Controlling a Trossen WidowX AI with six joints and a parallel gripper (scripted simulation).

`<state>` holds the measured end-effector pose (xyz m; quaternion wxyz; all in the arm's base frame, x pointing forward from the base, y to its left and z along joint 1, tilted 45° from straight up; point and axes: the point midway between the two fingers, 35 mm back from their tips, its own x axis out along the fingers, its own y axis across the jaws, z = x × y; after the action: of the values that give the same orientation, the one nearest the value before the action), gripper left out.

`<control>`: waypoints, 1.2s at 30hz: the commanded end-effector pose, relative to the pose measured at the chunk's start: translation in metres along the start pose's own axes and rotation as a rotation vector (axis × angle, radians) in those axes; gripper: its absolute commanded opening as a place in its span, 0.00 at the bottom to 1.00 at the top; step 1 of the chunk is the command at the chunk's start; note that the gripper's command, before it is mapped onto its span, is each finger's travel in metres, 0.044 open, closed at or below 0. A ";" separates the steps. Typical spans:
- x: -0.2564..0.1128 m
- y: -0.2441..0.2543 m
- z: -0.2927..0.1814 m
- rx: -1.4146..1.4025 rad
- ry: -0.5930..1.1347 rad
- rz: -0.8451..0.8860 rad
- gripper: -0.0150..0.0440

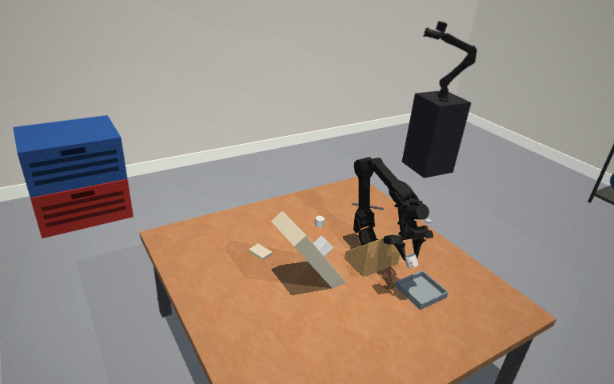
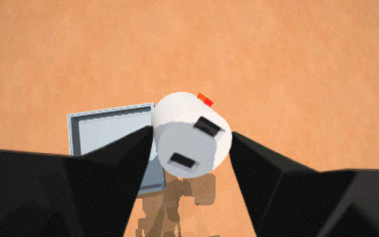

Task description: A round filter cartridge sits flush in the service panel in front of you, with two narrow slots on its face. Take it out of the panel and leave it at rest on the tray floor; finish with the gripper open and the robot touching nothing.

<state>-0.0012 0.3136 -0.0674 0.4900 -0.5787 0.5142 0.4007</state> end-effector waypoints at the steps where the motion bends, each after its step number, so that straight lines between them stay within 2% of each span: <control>1: 0.017 0.024 -0.010 -0.077 0.004 0.045 0.25; 16: 0.067 0.100 -0.071 -0.361 0.014 0.214 0.25; 22: 0.072 0.103 -0.076 -0.373 0.015 0.221 0.25; 36: 0.134 0.103 -0.114 -0.374 0.016 0.222 0.25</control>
<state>-0.0872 0.1825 -0.1837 0.3228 -0.6051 0.4932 0.5351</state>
